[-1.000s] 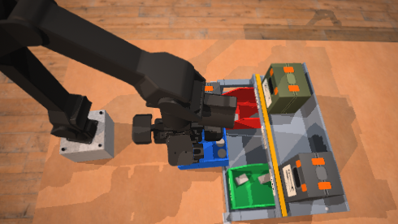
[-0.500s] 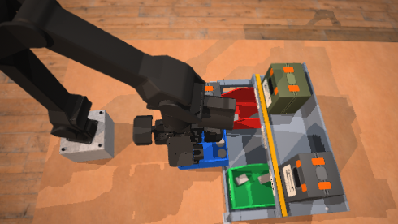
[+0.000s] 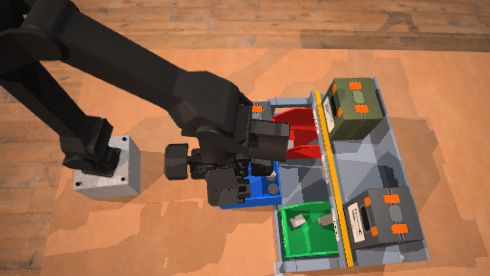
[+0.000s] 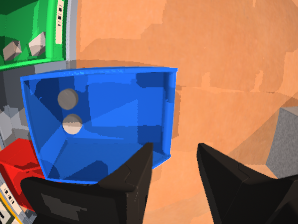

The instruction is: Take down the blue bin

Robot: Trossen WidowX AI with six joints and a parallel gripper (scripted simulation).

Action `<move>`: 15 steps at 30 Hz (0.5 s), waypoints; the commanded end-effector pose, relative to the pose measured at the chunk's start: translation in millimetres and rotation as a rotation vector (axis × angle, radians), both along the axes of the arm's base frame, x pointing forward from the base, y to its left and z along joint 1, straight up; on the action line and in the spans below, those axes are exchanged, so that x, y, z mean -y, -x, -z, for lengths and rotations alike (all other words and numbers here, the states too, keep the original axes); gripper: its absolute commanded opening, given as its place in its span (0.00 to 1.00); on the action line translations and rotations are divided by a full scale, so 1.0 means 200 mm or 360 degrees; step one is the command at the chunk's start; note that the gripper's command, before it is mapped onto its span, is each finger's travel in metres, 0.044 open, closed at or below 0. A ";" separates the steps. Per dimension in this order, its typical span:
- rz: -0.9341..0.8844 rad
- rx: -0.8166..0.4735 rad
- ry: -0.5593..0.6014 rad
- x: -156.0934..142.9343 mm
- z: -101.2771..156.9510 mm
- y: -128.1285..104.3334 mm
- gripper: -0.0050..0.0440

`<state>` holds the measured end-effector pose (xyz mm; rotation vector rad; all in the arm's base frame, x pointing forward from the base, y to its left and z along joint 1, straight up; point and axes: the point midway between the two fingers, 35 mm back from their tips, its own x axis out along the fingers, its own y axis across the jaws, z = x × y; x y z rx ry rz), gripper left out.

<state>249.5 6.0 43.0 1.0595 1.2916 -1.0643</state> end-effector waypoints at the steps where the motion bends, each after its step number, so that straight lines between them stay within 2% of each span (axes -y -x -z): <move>1: 0.0003 0.0030 0.0000 0.00 -0.02 -0.02 0.41; 15: 0.0003 0.0030 0.0000 0.00 0.00 -0.02 0.41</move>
